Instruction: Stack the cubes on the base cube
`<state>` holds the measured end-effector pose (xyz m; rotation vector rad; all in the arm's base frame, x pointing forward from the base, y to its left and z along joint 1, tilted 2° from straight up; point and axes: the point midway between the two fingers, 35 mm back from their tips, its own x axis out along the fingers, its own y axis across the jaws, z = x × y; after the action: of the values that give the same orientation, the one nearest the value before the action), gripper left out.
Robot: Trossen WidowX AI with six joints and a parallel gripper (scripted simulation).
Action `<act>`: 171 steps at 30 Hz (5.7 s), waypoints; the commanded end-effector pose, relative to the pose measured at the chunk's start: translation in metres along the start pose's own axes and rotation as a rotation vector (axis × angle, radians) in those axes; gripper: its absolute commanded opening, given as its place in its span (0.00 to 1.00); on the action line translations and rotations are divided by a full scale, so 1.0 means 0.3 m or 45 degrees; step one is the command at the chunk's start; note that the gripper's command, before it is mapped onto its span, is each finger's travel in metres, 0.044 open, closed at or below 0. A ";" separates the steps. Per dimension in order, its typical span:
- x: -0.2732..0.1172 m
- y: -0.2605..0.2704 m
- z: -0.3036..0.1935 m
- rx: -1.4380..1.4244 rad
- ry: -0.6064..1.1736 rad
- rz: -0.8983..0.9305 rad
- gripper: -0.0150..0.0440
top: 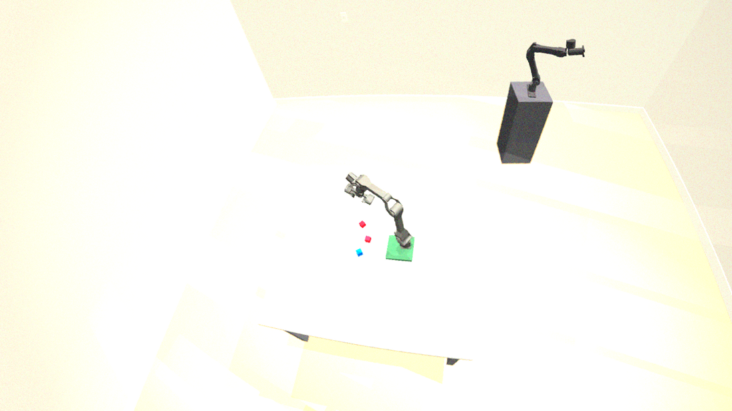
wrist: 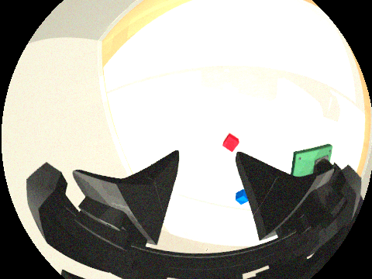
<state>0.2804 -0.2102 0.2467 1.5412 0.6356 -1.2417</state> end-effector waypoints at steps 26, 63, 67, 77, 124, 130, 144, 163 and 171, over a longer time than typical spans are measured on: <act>0.358 -0.164 -0.200 -1.406 0.286 -0.339 0.70; 0.613 -0.258 -0.213 -1.406 0.286 -0.340 0.70; 0.616 -0.259 -0.214 -1.406 0.286 -0.340 0.61; 0.603 -0.252 -0.213 -1.406 0.286 -0.339 0.43; 0.280 -0.146 -0.273 -1.459 0.285 -0.344 0.43; 0.286 -0.154 -0.328 -1.499 0.284 -0.347 0.43; 0.298 -0.182 -0.459 -1.621 0.300 -0.336 0.43; 0.309 -0.252 -0.655 -1.846 0.354 -0.297 0.43; 0.309 -0.291 -0.733 -1.940 0.376 -0.281 0.43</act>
<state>0.3226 -0.0043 0.1186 0.3406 1.4925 -0.3529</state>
